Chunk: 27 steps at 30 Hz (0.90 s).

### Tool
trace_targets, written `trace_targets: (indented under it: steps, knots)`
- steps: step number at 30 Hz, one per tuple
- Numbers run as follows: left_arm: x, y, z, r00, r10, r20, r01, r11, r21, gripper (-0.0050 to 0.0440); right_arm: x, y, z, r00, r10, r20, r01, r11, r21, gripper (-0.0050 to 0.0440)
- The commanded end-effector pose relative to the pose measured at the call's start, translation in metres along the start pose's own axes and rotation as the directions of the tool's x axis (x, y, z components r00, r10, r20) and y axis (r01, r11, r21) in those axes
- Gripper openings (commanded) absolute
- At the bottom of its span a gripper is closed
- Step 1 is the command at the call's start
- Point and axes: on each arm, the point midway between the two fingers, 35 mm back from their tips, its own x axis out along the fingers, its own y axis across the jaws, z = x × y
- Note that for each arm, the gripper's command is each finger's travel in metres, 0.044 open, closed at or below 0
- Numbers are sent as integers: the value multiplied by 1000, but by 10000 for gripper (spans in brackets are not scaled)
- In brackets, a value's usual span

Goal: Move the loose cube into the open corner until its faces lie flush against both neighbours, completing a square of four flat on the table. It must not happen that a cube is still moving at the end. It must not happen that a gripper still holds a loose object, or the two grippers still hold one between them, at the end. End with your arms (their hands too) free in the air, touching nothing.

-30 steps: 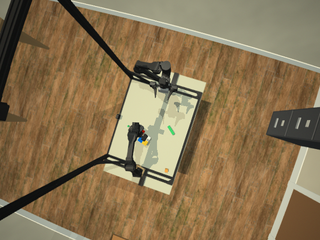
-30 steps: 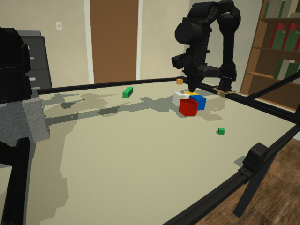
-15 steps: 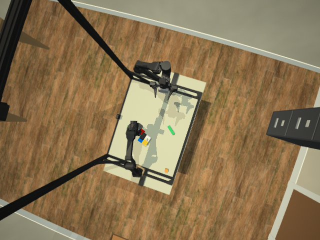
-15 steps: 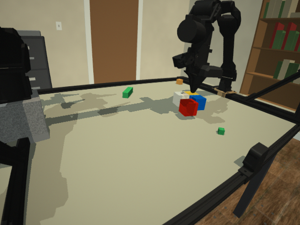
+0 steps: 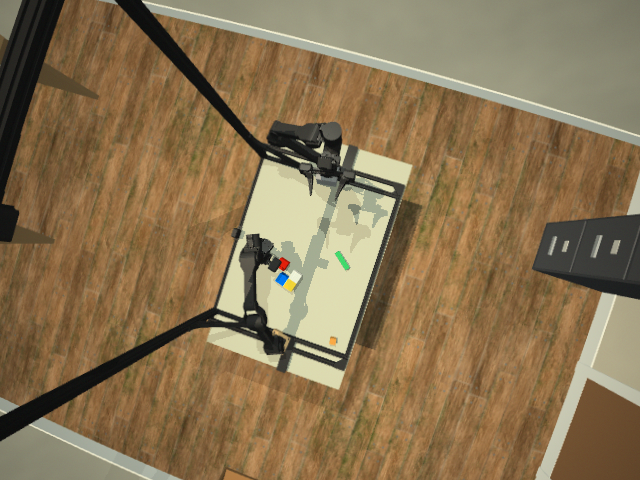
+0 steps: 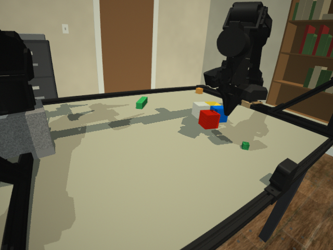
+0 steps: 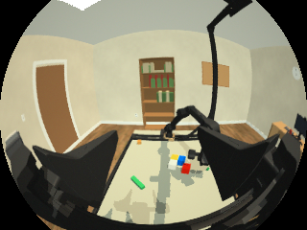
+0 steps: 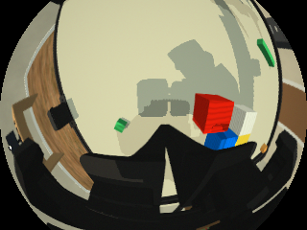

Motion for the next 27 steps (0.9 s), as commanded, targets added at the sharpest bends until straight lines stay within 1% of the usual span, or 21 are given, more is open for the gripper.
trace_targets:
  steps: [1,5,7,27]
  knots:
    - [0,0,0,1000,-2,0,2,1000,-7,400,15,1,0,1000,0,-5,0,1000,8,0]
    - [0,0,0,1000,-2,0,2,1000,-7,400,41,1,0,1000,0,-5,0,1000,8,0]
    - [0,0,0,1000,-2,0,2,1000,-7,400,50,1,0,1000,0,-5,0,1000,8,0]
    - [0,0,0,1000,-2,0,2,1000,-7,400,51,-2,0,1000,0,-5,0,1000,8,0]
